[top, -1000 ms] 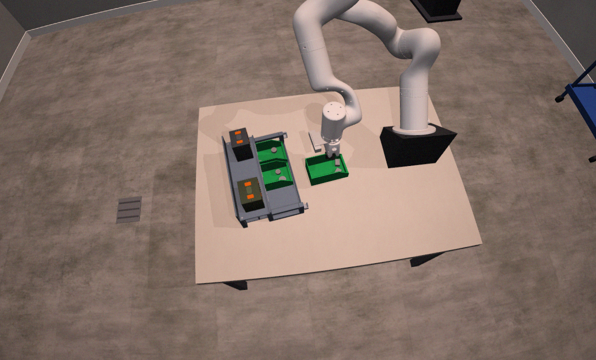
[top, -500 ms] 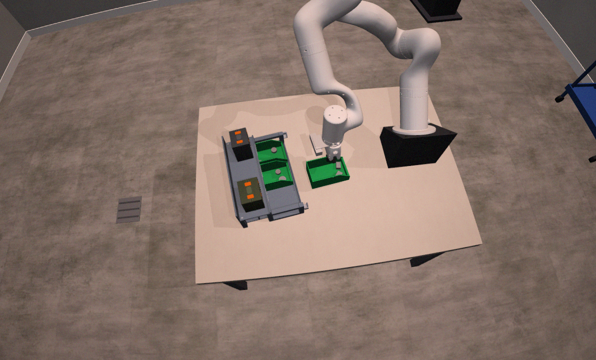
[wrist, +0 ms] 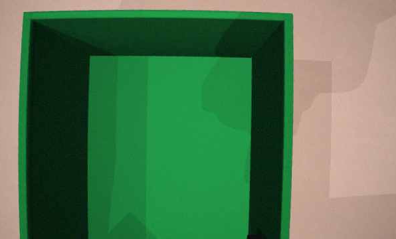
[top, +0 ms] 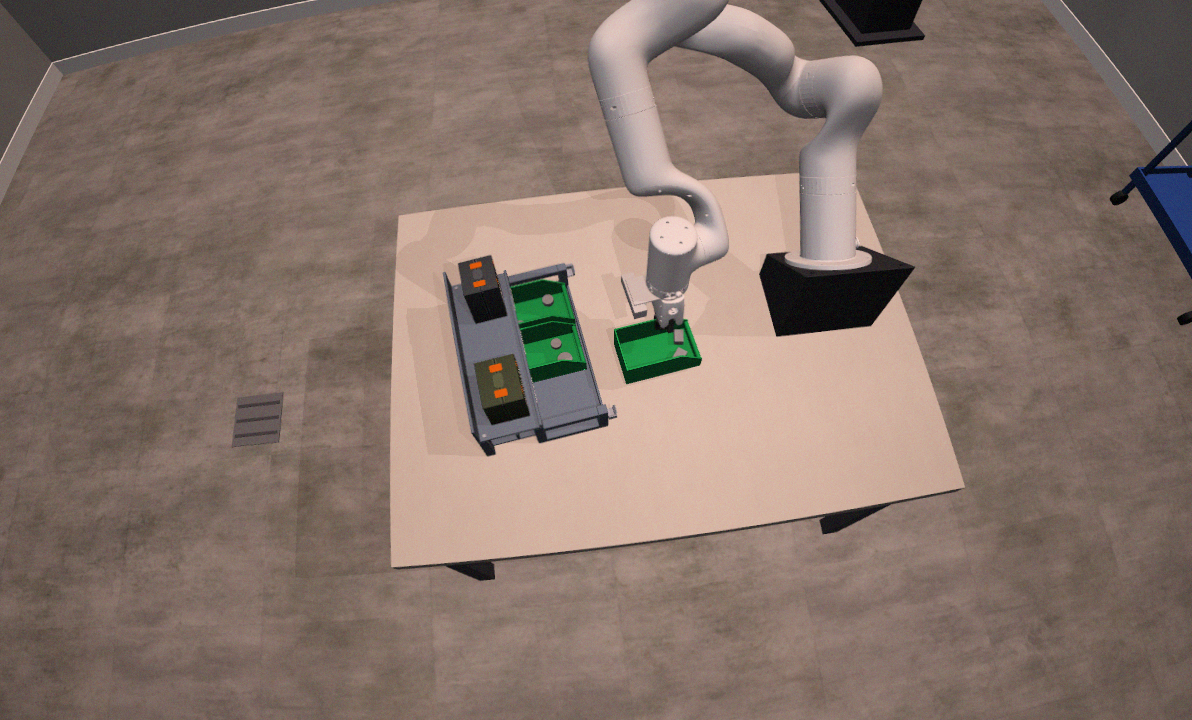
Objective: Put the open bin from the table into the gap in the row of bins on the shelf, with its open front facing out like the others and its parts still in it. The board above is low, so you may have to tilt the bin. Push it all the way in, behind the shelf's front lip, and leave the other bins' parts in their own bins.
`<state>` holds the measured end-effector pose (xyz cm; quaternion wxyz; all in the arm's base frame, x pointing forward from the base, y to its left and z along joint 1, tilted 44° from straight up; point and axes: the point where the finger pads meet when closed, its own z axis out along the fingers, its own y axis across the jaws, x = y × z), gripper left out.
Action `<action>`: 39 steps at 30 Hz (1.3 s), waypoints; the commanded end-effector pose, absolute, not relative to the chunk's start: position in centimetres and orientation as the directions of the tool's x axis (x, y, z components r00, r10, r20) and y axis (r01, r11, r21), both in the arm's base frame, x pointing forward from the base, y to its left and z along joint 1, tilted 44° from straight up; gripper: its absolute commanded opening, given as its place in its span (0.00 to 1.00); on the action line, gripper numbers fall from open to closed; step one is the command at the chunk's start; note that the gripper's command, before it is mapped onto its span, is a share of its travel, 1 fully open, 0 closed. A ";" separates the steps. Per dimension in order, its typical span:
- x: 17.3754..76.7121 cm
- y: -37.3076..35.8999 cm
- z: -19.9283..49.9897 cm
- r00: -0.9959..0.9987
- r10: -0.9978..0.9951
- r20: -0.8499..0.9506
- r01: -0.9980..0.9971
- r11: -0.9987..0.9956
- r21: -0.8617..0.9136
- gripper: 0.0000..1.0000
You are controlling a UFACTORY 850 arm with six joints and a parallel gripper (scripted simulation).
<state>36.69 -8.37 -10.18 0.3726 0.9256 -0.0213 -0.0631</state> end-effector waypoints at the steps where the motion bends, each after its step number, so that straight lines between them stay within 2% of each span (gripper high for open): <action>1: 36.8 -8.3 -10.2 0.991 -0.086 -0.100 0.007 -0.722 0.692 0.00; 39: 36.8 -5.7 -12.8 0.991 -0.086 -0.100 0.007 -0.722 0.692 0.00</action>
